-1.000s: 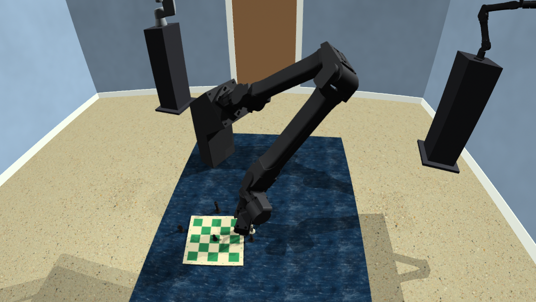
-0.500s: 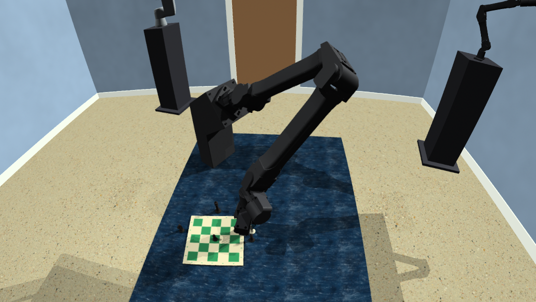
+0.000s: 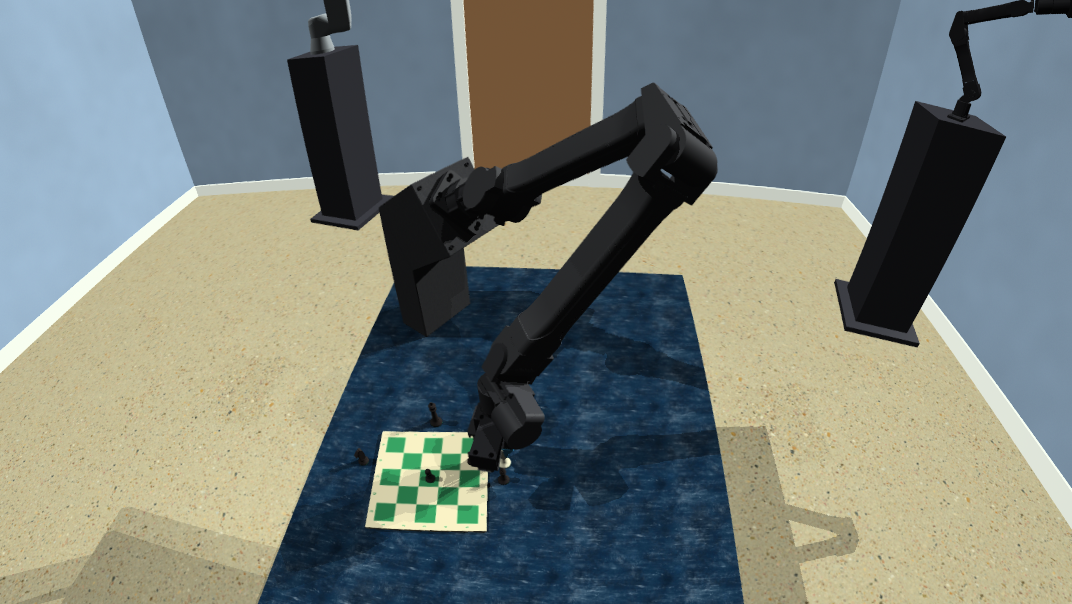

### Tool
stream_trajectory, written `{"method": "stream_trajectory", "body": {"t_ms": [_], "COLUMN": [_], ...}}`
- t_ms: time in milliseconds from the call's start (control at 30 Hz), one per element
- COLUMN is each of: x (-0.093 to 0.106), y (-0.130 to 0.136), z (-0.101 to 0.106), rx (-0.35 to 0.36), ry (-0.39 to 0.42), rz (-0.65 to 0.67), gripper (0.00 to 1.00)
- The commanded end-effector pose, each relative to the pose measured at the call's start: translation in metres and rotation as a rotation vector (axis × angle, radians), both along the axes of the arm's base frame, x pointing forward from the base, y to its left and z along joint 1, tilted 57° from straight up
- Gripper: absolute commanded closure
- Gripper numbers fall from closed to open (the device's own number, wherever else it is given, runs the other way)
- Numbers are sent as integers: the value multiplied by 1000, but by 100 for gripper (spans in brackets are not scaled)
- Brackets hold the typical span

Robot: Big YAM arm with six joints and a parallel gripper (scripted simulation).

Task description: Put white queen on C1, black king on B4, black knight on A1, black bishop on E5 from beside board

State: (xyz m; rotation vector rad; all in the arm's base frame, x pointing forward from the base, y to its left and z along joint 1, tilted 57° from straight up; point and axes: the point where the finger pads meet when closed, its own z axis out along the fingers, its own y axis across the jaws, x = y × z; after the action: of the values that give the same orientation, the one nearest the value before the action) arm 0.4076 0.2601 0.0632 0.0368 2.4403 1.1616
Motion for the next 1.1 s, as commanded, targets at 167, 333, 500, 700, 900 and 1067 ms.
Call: {"method": "stream_trajectory", "body": {"t_ms": [167, 333, 500, 700, 900, 1067], "x": [4, 1, -10, -26, -35, -36], "y": [0, -12, -29, -61, -76, -81], "z": [6, 8, 21, 46, 58, 63], "rx": [13, 10, 1, 2, 2, 2], "ry": [-7, 5, -9, -14, -14, -18], "rz": [-13, -29, -18, -17, -17, -17], "gripper": [100, 100, 100, 100, 100, 100]}}
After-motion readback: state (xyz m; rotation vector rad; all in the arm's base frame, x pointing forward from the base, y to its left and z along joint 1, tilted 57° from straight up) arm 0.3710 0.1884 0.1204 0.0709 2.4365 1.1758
